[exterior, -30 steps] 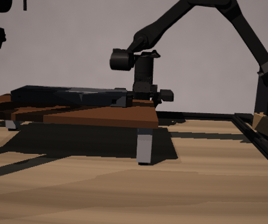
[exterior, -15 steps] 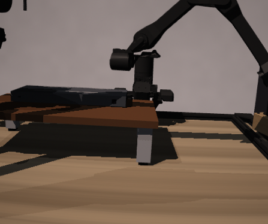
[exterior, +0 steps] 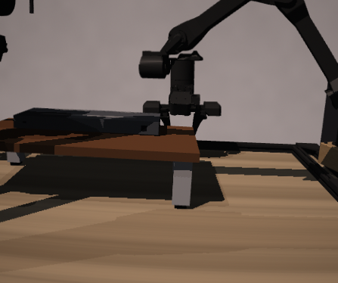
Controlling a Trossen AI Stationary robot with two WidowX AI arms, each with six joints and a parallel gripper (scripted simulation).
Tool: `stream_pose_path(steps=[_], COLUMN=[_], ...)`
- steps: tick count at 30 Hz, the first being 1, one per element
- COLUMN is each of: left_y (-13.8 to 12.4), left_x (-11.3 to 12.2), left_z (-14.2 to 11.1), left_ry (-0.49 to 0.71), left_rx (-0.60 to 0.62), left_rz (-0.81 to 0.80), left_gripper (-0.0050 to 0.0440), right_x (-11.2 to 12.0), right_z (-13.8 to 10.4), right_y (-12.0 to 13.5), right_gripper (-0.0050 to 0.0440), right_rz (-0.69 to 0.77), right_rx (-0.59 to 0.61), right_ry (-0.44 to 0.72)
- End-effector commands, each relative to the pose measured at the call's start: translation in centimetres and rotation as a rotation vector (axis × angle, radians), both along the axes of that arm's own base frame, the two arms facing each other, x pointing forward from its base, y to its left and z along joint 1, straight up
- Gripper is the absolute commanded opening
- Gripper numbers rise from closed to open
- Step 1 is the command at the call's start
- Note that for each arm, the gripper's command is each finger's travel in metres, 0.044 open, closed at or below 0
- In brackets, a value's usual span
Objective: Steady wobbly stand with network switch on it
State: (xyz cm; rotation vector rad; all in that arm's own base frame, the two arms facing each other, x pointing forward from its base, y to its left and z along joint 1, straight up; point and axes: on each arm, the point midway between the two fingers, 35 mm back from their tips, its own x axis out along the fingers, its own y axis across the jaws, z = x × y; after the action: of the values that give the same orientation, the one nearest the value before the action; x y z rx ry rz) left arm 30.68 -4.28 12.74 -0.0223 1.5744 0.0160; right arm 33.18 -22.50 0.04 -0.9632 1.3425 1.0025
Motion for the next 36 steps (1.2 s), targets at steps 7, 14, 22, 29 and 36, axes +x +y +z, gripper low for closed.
stream_pose_path(steps=[7,14,22,29,36], left_y=[0.0,0.0,0.0,0.0,0.0], left_x=[0.0,0.3,0.3,0.3,0.3], left_z=[0.0,0.6,0.6,0.6,-4.6], left_ry=[0.0,-0.004,-0.004,-0.004,-0.004], left_rx=[0.0,0.004,0.004,0.004,0.004], left_rz=[0.0,0.0,0.0,0.0,0.0], left_gripper=[0.0,0.0,0.0,0.0,0.0], right_x=[0.3,0.2,0.2,0.2,0.2], right_z=[2.7,2.1,2.1,2.1,2.2], right_y=[-0.3,-0.2,-0.2,-0.2,-0.2], right_gripper=[0.0239,0.0239,0.0239,0.0239,0.0239], right_rz=[0.003,0.0,0.0,0.0,0.0], right_rx=[-0.016,-0.008,-0.008,-0.008,-0.008], right_ry=[-0.018,-0.011,-0.011,-0.011,-0.012])
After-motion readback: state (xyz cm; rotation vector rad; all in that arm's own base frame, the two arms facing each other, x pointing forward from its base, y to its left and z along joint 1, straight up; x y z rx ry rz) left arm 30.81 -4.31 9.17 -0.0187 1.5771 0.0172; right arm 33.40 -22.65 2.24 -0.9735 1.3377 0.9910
